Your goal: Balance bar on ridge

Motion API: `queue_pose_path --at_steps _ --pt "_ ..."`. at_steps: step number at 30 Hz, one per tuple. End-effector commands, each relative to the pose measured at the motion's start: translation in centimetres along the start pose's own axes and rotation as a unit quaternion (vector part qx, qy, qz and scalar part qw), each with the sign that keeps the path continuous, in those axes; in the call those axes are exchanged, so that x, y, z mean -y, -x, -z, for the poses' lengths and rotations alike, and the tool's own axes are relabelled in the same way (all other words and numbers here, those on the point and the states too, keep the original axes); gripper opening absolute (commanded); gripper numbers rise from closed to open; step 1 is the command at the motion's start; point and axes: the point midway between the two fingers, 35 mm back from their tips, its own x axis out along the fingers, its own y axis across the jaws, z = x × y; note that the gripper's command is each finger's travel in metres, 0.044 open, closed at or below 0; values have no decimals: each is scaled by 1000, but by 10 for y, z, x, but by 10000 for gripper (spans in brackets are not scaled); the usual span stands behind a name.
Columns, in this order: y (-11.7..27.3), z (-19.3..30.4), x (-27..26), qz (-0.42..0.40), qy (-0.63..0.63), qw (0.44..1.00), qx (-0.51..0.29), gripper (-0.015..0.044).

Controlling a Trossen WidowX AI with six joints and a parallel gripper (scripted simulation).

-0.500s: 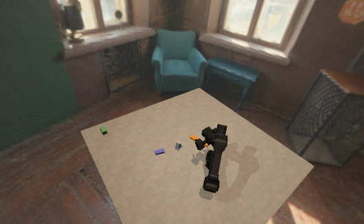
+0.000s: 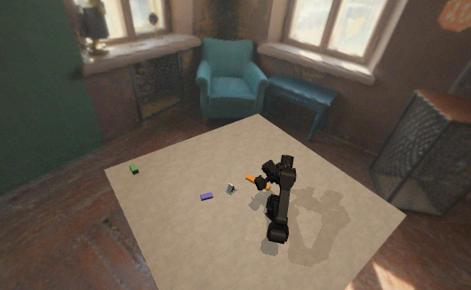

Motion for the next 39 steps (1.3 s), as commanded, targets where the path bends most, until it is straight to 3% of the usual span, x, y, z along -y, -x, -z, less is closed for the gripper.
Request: queue_pose_path --at_steps 1,39 --pt "-5 0 9 -3 7 1000 -21 315" --pt "-66 -11 63 -63 20 975 -214 315"
